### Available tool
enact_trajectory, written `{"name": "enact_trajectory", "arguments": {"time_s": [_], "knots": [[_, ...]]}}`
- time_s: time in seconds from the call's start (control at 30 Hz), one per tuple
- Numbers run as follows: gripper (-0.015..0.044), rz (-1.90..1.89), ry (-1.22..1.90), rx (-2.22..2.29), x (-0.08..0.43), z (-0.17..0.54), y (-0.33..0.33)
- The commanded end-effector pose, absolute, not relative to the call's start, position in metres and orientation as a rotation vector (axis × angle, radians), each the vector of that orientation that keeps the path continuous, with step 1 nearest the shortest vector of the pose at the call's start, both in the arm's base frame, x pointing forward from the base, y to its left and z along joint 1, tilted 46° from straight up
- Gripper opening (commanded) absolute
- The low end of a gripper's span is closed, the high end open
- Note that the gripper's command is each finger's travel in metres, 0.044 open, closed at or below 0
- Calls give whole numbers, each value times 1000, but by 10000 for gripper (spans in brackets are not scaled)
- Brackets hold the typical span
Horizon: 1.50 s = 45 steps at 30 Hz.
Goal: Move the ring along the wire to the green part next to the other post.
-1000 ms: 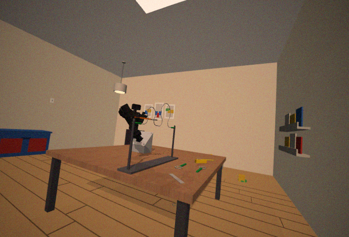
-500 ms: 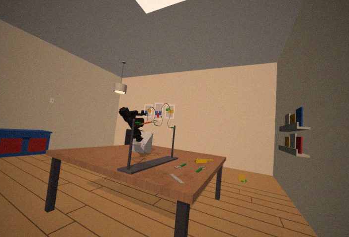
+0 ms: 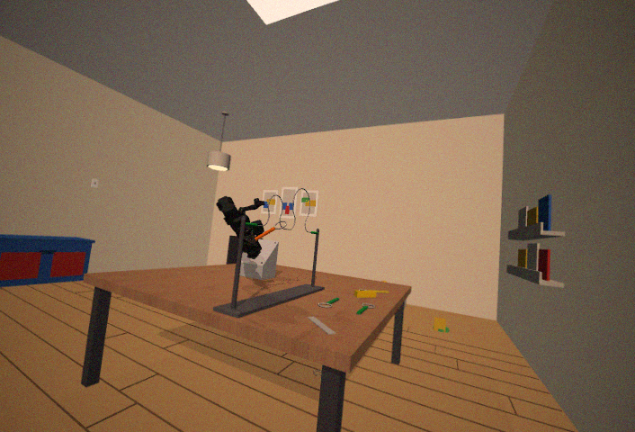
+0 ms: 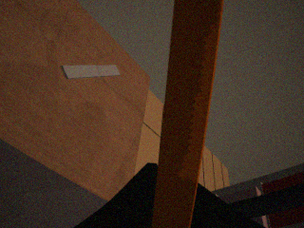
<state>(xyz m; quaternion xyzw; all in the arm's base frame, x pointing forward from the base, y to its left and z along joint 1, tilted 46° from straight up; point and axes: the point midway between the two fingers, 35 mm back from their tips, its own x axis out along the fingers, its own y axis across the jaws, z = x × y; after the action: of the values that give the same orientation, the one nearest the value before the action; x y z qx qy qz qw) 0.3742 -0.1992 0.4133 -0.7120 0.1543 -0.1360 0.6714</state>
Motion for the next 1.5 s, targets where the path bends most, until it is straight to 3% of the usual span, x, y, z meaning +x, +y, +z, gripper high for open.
{"name": "enact_trajectory", "arguments": {"time_s": [0.0, 1.47], "knots": [[-150, -265, 361, -1520, 376, 397, -199], [-150, -10, 453, -809, 374, 279, -149]]}}
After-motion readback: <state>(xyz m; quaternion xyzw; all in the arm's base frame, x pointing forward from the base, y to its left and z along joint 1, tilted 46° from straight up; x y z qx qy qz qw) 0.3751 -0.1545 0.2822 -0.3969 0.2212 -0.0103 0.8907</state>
